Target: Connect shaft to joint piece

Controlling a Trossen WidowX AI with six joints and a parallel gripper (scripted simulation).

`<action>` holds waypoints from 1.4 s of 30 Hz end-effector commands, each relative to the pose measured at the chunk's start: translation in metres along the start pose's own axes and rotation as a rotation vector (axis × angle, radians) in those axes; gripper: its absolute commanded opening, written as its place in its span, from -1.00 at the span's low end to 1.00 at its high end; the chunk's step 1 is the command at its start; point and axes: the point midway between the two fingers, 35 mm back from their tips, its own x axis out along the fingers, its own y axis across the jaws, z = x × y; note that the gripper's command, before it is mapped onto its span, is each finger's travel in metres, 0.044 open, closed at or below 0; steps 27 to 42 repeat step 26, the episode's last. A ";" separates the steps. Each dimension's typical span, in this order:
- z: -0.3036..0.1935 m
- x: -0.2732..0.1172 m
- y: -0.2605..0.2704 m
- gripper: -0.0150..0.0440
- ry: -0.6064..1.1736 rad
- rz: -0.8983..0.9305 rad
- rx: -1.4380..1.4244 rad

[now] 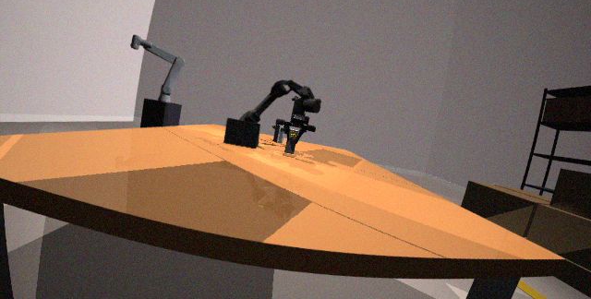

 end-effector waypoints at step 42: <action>0.000 -0.029 -0.001 1.00 0.006 0.004 0.001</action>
